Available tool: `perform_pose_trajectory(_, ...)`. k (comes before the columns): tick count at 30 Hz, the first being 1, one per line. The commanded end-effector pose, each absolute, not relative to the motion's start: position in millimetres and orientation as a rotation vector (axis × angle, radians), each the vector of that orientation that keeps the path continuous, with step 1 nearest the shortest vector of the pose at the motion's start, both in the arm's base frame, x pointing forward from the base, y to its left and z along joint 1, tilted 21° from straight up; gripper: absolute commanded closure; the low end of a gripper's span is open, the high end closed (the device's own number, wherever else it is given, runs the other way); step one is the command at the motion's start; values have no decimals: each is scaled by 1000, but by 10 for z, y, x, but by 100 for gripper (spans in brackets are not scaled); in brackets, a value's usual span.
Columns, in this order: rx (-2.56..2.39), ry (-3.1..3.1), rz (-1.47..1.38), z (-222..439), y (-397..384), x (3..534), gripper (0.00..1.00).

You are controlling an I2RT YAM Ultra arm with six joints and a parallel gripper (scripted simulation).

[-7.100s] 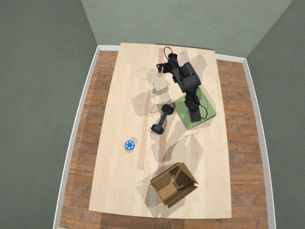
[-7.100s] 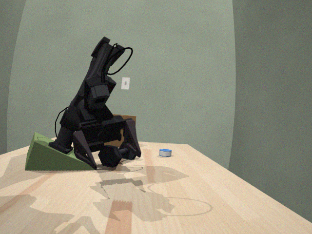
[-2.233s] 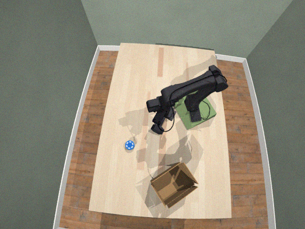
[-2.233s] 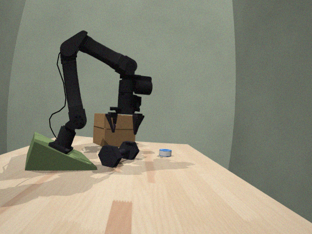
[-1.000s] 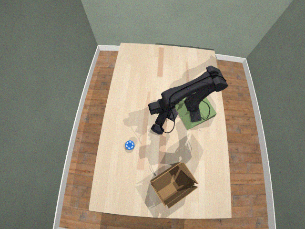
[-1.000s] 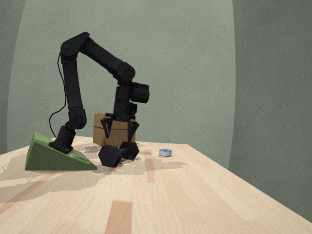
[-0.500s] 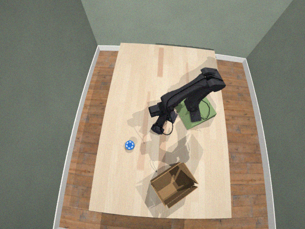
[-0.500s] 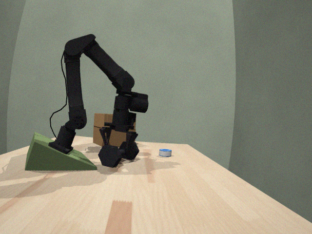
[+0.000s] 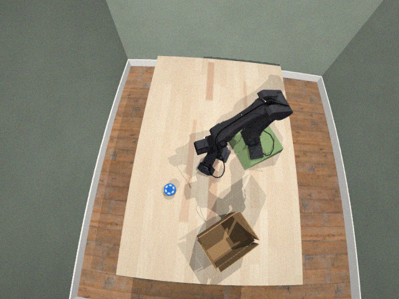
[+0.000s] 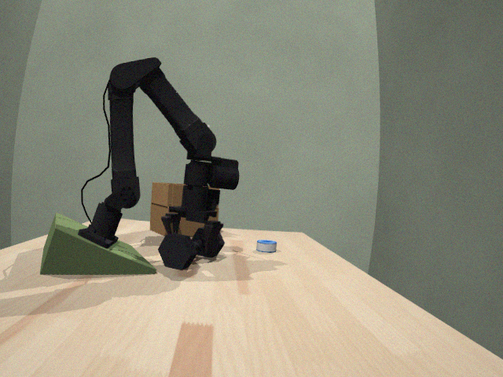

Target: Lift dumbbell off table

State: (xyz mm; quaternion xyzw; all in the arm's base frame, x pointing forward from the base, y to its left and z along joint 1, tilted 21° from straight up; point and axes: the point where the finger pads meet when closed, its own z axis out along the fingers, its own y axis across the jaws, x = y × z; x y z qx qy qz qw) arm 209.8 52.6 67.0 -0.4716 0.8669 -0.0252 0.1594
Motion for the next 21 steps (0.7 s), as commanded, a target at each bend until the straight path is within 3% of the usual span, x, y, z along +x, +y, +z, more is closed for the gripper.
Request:
perform_pose_trajectory(1, -1319, 2450, -83, 677, 558, 2185, 0)
perform_pose_trajectory(21, -1319, 2462, -81, 644, 547, 2178, 0)
